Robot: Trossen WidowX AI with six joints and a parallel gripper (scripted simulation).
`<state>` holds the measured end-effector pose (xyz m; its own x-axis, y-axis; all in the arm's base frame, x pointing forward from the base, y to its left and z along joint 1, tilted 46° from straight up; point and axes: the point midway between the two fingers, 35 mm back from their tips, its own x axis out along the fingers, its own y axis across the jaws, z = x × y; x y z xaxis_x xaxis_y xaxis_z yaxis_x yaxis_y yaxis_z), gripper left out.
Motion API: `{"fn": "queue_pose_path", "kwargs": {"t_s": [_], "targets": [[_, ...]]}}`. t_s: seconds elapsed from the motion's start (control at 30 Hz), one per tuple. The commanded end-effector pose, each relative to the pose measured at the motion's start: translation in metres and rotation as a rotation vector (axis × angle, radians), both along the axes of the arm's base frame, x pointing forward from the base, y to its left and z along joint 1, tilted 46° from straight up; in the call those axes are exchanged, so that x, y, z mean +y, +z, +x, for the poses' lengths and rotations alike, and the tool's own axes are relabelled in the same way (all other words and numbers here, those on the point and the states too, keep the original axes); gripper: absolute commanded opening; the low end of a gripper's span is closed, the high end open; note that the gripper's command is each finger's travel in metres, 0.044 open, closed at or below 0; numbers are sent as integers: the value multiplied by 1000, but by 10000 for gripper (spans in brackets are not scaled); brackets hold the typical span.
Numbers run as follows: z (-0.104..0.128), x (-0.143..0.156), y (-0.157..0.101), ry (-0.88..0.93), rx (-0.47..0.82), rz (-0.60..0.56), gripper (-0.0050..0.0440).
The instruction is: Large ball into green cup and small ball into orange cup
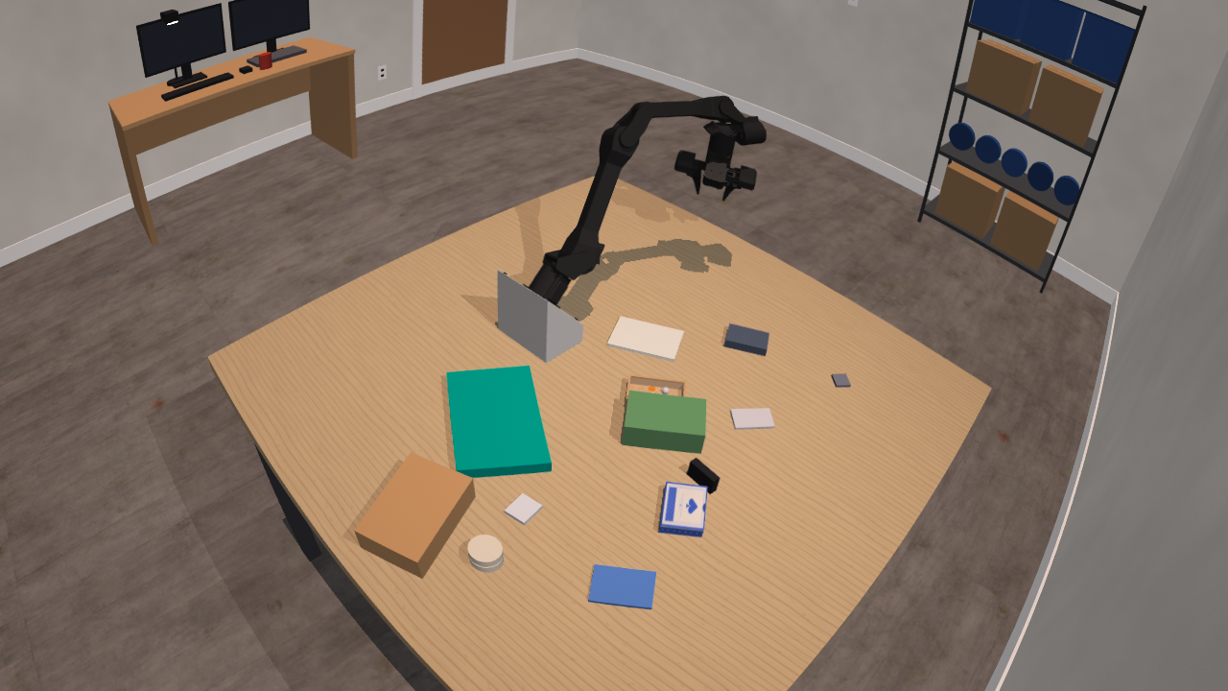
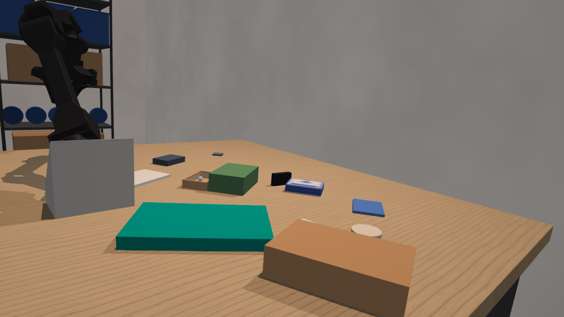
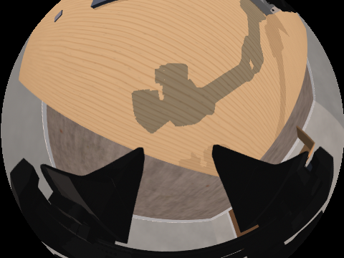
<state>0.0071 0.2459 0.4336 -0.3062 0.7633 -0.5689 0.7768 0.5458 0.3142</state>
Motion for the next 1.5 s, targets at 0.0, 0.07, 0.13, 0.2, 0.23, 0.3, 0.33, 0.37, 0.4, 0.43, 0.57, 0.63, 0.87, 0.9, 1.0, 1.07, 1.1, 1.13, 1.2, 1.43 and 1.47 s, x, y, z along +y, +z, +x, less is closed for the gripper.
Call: {"fn": "queue_pose_path", "kwargs": {"t_s": [0.0, 0.07, 0.13, 0.2, 0.23, 0.3, 0.33, 0.37, 0.4, 0.43, 0.57, 0.63, 0.87, 0.9, 1.0, 1.07, 1.1, 1.13, 1.2, 1.43, 1.47], "targets": [[0, 0, 0, 0, 0, 0, 287], [0, 0, 0, 0, 0, 0, 287], [0, 0, 0, 0, 0, 0, 287], [0, 0, 0, 0, 0, 0, 287], [0, 0, 0, 0, 0, 0, 287], [0, 0, 0, 0, 0, 0, 287], [0, 0, 0, 0, 0, 0, 287], [0, 0, 0, 0, 0, 0, 287], [0, 0, 0, 0, 0, 0, 287], [0, 0, 0, 0, 0, 0, 287], [2, 1, -2, -9, 7, -7, 263], [21, 11, -18, -72, 51, -56, 215], [80, 37, -58, 50, -186, -44, 47], [90, 40, -64, 62, -211, -46, 23], [116, 44, -83, 104, -288, -48, 0], [124, 45, -89, 121, -313, -47, 0], [124, 45, -89, 121, -313, -47, 0], [132, 45, -94, 164, -369, -36, 0], [157, 44, -113, 191, -416, -44, 0], [210, 33, -156, 321, -577, -31, 0], [217, 31, -162, 340, -598, -29, 0]]}}
